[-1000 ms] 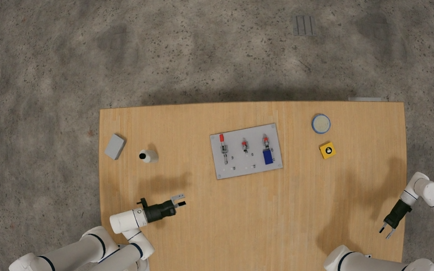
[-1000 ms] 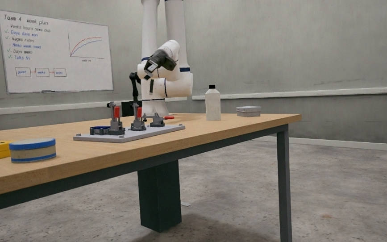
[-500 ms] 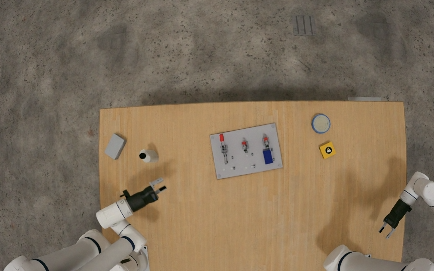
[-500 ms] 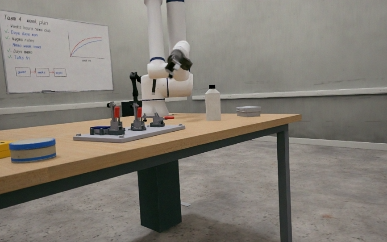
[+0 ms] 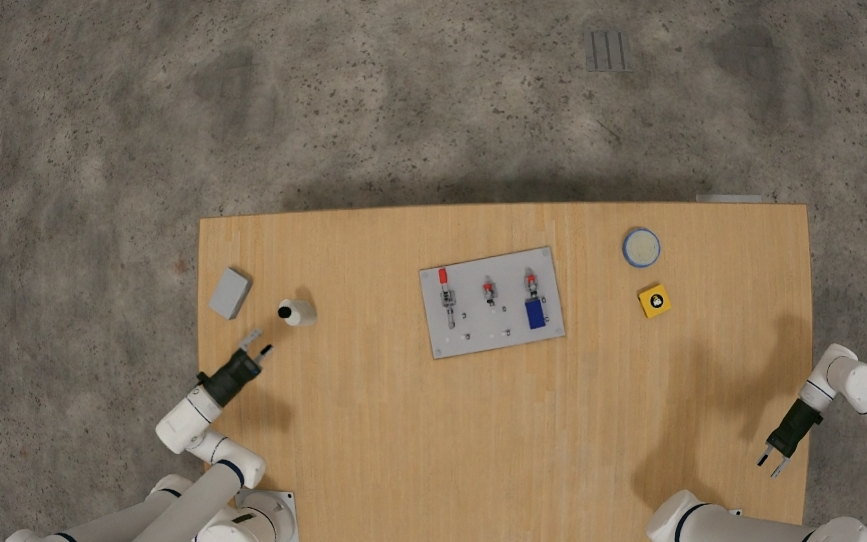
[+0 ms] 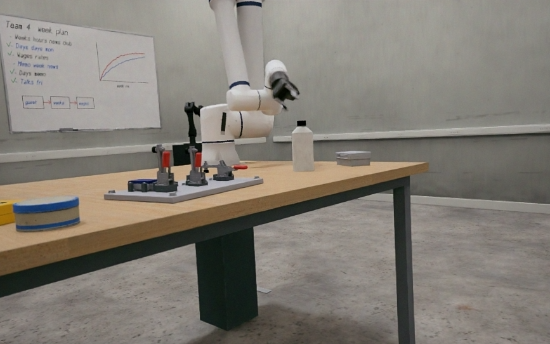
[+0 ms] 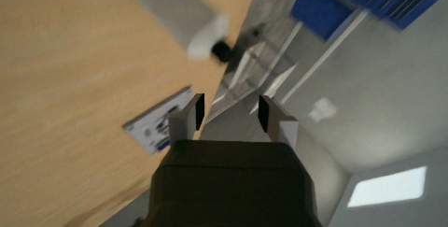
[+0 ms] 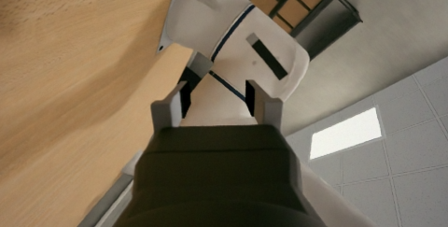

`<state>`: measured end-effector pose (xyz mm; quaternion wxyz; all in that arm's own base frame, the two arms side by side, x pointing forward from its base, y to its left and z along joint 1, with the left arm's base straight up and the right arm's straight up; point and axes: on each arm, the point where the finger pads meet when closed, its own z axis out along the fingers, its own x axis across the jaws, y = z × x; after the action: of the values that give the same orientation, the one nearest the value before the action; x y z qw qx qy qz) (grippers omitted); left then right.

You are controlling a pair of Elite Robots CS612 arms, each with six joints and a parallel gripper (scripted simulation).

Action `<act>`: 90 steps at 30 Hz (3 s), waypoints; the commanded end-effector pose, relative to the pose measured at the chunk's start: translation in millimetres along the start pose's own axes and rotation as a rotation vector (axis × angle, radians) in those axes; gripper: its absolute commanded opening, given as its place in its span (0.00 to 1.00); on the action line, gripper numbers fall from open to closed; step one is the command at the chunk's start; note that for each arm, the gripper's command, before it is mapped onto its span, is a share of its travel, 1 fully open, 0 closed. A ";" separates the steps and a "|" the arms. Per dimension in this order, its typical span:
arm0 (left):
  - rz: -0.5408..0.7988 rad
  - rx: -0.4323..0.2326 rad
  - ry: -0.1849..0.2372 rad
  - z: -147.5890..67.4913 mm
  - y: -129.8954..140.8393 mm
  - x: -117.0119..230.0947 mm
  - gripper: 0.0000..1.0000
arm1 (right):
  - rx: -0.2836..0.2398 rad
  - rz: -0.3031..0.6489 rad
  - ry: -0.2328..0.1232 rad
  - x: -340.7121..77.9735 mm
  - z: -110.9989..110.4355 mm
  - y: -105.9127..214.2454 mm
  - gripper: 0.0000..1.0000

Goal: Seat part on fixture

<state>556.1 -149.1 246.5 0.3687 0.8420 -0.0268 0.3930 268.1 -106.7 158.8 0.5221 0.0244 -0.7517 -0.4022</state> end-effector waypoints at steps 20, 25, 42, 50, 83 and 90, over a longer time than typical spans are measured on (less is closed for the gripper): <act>-0.241 0.392 0.346 -210.3 -232.3 76.3 1.00 | 0.001 0.000 -0.001 0.2 -0.4 0.1 1.00; -0.291 0.472 0.417 -274.5 -276.0 75.4 1.00 | 0.001 0.000 -0.001 0.2 -0.4 0.1 1.00; -0.464 0.755 0.666 -488.9 -366.3 22.9 1.00 | 0.001 0.000 -0.001 0.2 -0.4 0.1 1.00; -0.542 0.882 0.778 -585.2 -382.7 -21.9 1.00 | 0.001 0.000 -0.001 0.2 -0.4 0.1 1.00; -0.693 1.128 0.995 -756.7 -369.1 -139.3 1.00 | 0.001 0.000 -0.001 0.2 -0.4 0.1 1.00; -0.700 1.138 1.003 -763.0 -367.3 -144.8 1.00 | 0.001 0.000 -0.001 0.2 -0.4 0.1 1.00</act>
<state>92.7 571.4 246.8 -0.0424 0.5863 0.6048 0.5373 268.1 -106.7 158.8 0.5221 0.0244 -0.7517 -0.4022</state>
